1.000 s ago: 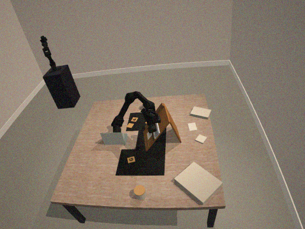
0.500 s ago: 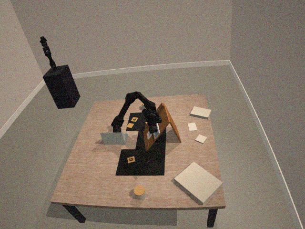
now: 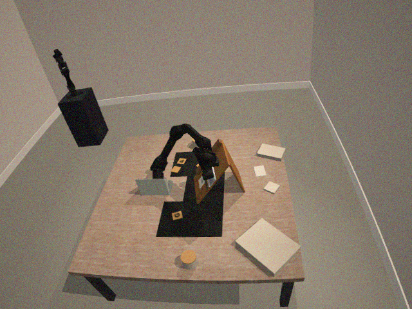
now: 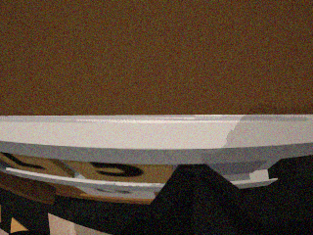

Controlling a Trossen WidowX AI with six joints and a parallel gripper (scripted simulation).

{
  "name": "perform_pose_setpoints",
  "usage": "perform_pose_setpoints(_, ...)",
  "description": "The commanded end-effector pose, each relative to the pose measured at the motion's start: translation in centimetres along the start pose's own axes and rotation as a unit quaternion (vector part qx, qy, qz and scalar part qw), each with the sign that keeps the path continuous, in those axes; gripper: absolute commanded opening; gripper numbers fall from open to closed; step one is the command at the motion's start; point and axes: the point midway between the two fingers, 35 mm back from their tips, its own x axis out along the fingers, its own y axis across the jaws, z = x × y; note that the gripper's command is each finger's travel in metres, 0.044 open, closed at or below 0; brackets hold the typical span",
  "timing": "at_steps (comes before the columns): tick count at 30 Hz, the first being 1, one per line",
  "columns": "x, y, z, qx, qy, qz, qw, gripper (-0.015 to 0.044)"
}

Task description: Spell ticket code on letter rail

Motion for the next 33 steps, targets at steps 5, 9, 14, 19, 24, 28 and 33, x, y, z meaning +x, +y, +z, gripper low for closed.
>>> perform_pose_setpoints(5, -0.1, 0.1, 0.0, 0.000, -0.003, 0.000, 1.000, 0.0000)
perform_pose_setpoints(9, -0.1, 0.3, -0.1, 0.000, -0.003, 0.000, 1.000, 0.0000)
perform_pose_setpoints(14, -0.1, 0.6, -0.1, 0.000, -0.003, 0.000, 1.000, 0.0000)
perform_pose_setpoints(19, -0.1, 0.7, -0.1, 0.000, -0.003, 0.000, 1.000, 0.0000)
perform_pose_setpoints(24, -0.1, 0.9, -0.1, 0.000, -0.003, 0.000, 1.000, 0.0000)
perform_pose_setpoints(28, 0.0, 1.0, 0.0, 0.000, -0.003, 0.000, 1.000, 0.0000)
perform_pose_setpoints(33, 0.0, 1.2, 0.0, 0.000, -0.003, 0.000, 1.000, 0.0000)
